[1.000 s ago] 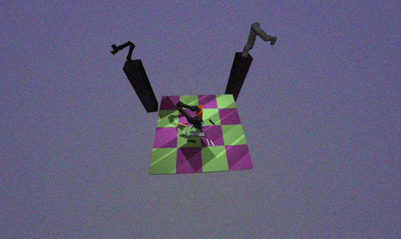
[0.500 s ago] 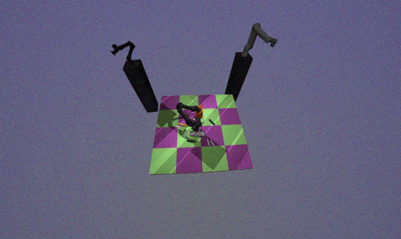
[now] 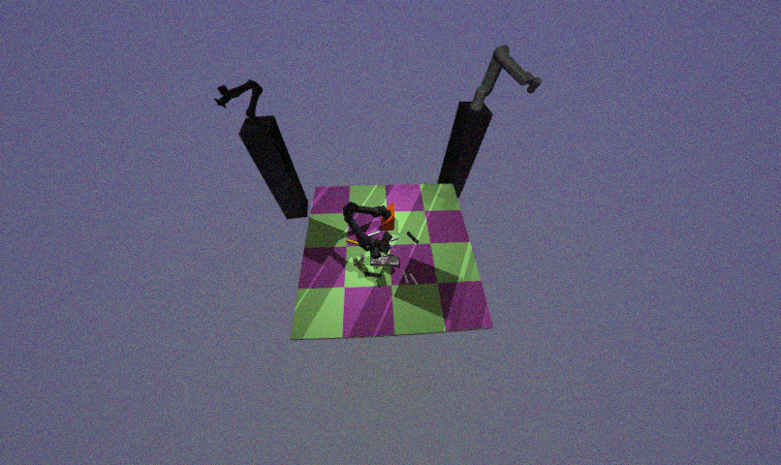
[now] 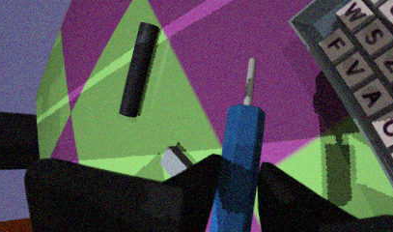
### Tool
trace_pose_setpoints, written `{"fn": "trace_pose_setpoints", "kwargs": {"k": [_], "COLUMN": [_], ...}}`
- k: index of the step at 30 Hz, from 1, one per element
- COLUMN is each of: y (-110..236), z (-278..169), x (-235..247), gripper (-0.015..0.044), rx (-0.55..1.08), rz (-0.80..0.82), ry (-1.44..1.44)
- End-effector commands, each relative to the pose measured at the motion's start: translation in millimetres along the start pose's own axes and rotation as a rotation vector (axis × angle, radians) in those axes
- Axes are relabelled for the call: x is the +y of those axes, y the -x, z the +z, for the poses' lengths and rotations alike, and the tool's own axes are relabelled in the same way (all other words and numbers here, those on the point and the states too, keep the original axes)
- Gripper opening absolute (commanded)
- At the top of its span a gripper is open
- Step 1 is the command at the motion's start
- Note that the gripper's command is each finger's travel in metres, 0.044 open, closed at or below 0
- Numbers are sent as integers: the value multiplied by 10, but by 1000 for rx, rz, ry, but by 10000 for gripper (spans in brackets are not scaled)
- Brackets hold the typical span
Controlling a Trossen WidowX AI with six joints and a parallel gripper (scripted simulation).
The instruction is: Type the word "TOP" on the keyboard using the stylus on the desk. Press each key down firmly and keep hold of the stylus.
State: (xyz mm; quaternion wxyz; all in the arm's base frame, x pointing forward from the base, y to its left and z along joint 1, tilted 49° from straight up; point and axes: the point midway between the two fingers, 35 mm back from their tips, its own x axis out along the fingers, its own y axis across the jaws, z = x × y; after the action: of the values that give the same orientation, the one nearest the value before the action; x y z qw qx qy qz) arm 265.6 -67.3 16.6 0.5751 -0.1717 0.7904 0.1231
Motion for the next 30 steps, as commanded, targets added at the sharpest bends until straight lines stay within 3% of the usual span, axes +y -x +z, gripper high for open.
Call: {"fn": "trace_pose_setpoints", "kwargs": {"k": [1,30], "y": [35,499], "z": [22,140], "x": [-32,-321], "gripper": [0,0], "rx": [4,88], "rz": [30,207], "ry": [-132,-1225]}}
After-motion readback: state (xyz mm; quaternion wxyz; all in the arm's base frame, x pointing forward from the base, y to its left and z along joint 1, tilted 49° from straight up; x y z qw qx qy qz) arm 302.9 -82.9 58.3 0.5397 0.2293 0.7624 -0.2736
